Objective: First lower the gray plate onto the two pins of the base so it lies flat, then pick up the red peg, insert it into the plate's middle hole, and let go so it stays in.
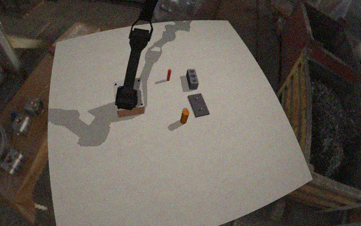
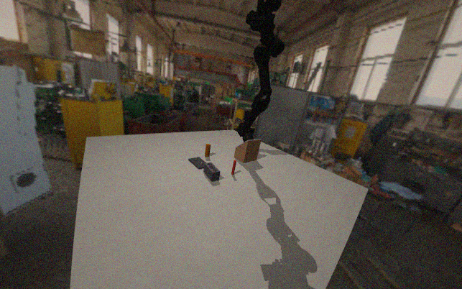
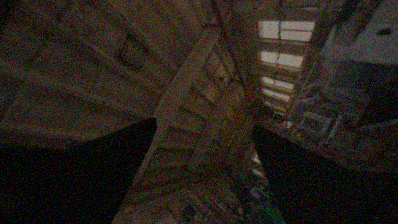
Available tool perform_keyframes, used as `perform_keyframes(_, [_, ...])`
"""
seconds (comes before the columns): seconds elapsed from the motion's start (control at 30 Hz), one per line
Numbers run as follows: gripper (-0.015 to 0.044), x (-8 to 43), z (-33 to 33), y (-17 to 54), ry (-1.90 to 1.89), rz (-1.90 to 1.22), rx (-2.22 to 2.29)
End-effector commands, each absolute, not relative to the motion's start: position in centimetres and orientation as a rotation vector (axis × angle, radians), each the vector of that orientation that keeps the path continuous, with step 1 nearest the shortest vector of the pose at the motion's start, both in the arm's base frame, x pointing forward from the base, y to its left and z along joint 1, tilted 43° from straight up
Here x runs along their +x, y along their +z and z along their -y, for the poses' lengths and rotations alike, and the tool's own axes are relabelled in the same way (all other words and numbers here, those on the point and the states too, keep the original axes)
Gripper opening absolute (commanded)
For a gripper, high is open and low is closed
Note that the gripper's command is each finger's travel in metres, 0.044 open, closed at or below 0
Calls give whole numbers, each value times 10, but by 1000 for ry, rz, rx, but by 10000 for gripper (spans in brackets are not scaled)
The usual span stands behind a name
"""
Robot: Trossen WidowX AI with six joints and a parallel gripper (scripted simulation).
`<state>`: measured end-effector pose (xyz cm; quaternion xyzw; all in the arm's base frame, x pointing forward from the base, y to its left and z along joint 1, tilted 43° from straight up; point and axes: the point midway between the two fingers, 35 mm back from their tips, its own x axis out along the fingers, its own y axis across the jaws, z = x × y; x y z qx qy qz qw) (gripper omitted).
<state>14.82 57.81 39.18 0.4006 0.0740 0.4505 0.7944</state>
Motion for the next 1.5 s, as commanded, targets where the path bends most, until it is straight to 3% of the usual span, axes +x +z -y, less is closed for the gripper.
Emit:
perform_keyframes(0.0, [426,148,-578,392,968,-159,861])
perform_keyframes(0.37, [440,77,-531,490,1133,-153,1221])
perform_keyframes(0.67, [440,7,-452,581,1333,-140,1523])
perform_keyframes(0.97, [440,-31,-351,656,1537,-192,1920])
perform_keyframes(1.27, [440,-43,-233,704,1705,-253,2295])
perform_keyframes(1.47, [440,-25,-139,727,1828,-277,2588])
